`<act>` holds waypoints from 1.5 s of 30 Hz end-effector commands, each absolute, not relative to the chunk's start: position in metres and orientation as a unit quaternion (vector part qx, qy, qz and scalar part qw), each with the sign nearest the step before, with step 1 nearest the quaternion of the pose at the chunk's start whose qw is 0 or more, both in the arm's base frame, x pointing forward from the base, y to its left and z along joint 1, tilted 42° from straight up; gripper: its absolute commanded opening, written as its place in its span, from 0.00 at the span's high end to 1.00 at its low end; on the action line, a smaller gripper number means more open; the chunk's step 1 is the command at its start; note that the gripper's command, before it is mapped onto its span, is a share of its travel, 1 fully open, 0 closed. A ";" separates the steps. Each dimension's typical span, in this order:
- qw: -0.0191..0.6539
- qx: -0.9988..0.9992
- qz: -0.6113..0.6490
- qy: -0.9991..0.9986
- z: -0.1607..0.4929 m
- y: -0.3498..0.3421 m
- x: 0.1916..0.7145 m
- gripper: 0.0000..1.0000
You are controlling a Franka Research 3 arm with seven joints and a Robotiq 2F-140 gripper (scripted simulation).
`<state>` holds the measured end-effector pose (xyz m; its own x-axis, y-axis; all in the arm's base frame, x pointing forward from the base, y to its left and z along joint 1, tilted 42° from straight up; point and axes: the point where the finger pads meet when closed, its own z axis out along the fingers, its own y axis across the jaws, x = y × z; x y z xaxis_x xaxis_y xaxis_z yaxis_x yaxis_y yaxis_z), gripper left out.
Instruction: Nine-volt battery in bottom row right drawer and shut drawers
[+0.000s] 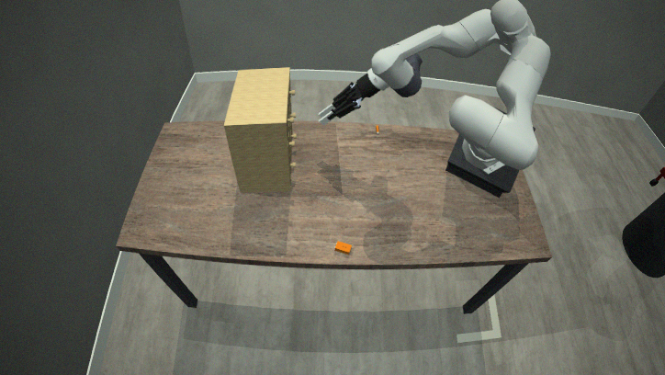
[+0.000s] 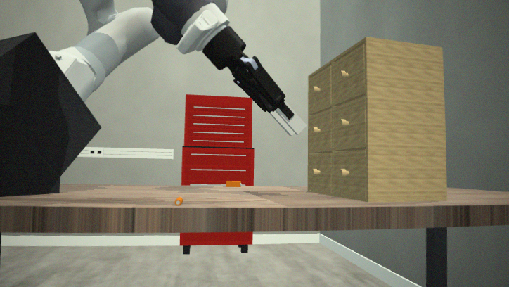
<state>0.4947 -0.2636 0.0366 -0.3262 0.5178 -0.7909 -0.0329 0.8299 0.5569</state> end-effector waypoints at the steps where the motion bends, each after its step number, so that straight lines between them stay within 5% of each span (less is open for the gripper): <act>1: 0.560 0.157 0.243 0.777 0.035 -0.266 0.494 0.72; 23: 0.560 0.156 0.243 0.777 0.004 -0.243 0.570 0.72; 45: 0.552 0.147 0.244 0.784 -0.005 -0.237 0.590 0.72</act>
